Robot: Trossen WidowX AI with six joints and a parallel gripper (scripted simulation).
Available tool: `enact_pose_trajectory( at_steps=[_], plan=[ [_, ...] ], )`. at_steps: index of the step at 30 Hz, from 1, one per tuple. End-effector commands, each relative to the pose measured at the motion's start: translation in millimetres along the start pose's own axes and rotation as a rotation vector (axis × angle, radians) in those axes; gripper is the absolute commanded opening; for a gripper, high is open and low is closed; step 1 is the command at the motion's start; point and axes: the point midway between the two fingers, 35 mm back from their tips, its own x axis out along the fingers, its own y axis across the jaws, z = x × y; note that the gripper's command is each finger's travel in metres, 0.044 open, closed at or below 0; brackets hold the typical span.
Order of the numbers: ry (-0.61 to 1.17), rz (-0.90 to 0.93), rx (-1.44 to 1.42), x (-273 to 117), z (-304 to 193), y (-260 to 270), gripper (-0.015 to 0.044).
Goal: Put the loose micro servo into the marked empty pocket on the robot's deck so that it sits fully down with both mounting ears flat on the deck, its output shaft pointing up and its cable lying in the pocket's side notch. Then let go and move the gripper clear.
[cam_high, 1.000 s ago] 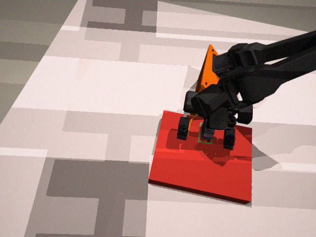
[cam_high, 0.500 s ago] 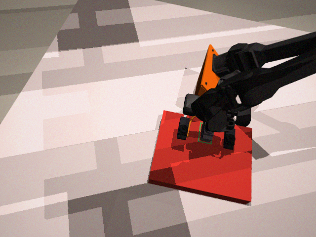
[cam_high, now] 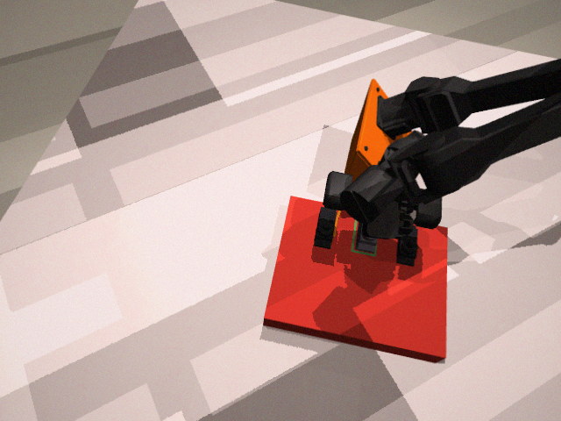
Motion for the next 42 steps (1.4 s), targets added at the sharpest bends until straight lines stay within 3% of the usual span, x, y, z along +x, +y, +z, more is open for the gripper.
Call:
enact_pose_trajectory(
  at_steps=[1,21,28,39,42],
  plan=[
    [-0.004,0.003,0.004,3.5,0.6,-0.1,0.0],
    [-0.004,0.004,0.004,22.3,0.6,0.1,0.0],
    [-0.004,0.004,0.004,19.9,-0.1,0.1,0.0184],
    [-0.004,0.002,0.004,-15.4,-1.4,-0.5,0.0187],
    [-0.01,0.005,0.011,-17.0,8.2,-1.5,0.0266]
  ],
)
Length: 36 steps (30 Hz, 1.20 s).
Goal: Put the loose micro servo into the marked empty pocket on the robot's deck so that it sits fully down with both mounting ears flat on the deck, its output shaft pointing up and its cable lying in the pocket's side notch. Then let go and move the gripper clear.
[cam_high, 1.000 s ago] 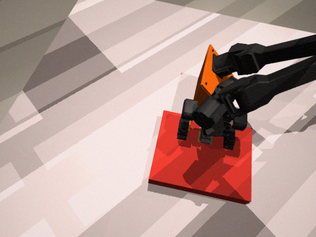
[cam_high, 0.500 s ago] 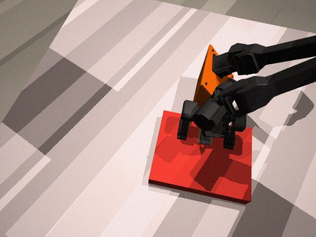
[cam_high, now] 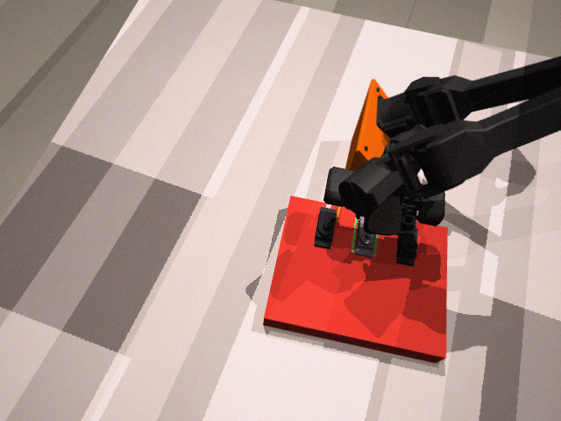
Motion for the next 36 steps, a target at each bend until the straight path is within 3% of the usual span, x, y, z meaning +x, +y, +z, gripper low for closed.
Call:
enact_pose_trajectory(
  at_steps=[1,7,13,16,22,36],
  plan=[
    [-0.001,-0.001,0.001,-6.5,12.6,-1.3,0.0292],
    [0.0,-0.004,-0.004,-36.9,63.8,-1.9,0.044],
    [0.002,-0.006,-0.008,-65.3,107.7,1.5,0.044],
    [0.001,-0.006,-0.009,-68.8,108.7,1.6,0.044],
    [-0.009,-0.012,-0.025,-113.4,100.0,3.9,0.044],
    [-0.009,-0.012,-0.025,-113.4,100.0,3.9,0.044]
  ],
)
